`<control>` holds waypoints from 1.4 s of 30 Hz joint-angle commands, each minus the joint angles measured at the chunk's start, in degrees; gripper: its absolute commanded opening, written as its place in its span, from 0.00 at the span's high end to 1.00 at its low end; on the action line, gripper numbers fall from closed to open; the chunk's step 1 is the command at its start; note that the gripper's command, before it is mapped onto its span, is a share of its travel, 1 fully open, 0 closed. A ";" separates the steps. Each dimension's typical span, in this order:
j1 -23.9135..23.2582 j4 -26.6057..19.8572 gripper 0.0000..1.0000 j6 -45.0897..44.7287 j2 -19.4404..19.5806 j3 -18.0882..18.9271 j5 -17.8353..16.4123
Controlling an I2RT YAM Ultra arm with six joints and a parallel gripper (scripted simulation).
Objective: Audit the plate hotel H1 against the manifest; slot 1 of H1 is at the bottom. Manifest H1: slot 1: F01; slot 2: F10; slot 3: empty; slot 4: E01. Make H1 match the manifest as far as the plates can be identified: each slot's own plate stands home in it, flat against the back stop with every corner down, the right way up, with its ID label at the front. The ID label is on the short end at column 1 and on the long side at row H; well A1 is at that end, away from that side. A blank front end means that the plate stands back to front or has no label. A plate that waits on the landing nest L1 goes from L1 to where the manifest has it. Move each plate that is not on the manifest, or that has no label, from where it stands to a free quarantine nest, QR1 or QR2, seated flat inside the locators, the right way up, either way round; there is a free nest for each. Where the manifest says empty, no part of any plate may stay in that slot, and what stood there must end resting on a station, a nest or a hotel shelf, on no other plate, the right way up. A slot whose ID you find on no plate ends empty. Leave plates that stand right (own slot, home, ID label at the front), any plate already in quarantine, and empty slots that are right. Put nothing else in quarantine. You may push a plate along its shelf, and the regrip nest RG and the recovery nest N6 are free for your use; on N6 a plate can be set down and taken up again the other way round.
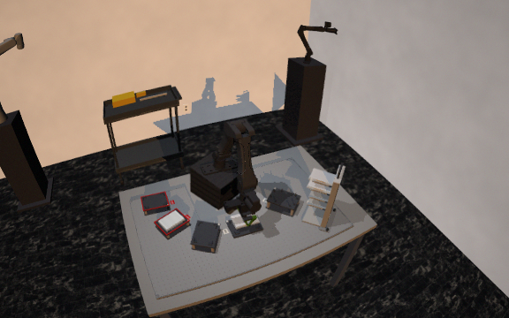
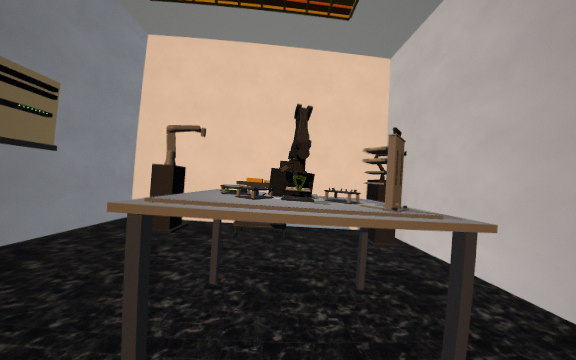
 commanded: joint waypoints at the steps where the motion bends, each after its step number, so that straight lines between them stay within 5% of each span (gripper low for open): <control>1: 0.01 0.59 0.14 0.09 -0.33 0.10 0.47; 42: 0.24 5.64 0.14 0.33 4.52 -0.09 0.49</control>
